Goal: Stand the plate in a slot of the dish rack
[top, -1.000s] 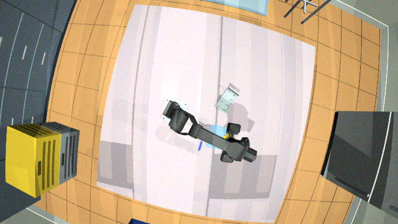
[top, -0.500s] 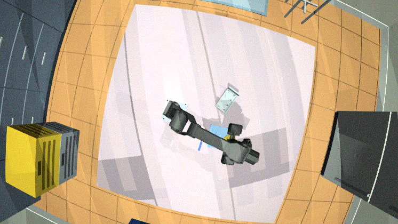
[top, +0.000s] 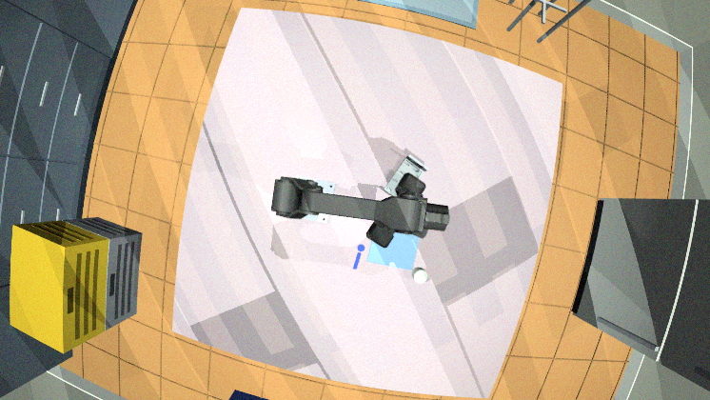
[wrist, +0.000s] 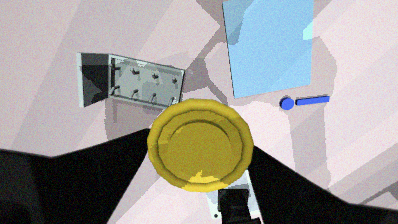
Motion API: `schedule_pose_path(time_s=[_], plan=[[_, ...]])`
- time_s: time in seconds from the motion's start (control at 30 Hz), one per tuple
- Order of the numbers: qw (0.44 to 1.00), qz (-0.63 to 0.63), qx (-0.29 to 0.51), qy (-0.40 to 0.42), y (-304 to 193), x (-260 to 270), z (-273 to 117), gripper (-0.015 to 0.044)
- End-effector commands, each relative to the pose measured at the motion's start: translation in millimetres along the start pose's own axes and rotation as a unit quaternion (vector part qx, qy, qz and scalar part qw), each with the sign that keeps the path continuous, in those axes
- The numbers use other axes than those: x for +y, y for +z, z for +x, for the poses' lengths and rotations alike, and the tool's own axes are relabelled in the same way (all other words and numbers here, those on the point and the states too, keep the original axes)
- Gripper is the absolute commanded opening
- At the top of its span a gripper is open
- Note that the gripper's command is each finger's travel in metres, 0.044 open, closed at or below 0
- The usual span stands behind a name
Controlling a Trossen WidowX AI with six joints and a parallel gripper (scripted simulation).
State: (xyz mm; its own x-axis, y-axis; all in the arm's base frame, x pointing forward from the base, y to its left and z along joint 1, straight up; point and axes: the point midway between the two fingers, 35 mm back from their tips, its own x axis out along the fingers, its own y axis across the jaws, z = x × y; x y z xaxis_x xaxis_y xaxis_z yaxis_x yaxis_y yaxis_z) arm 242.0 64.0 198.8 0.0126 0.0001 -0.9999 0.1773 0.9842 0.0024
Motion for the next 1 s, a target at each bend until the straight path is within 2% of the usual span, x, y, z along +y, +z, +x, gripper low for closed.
schedule_pose_path(time_s=[0.0, 0.17, 0.57, 0.97], plan=[[1.000, 0.024, -0.002, 0.003, -9, 3, 1, 0.0000], [1.000, 0.013, 0.000, 0.019, -6, 7, 7, 0.0000], [0.985, -0.082, -0.004, 0.154, 19, 34, 52, 0.0000], [0.944, -0.174, -0.054, 0.275, 38, 49, 86, 0.0000]])
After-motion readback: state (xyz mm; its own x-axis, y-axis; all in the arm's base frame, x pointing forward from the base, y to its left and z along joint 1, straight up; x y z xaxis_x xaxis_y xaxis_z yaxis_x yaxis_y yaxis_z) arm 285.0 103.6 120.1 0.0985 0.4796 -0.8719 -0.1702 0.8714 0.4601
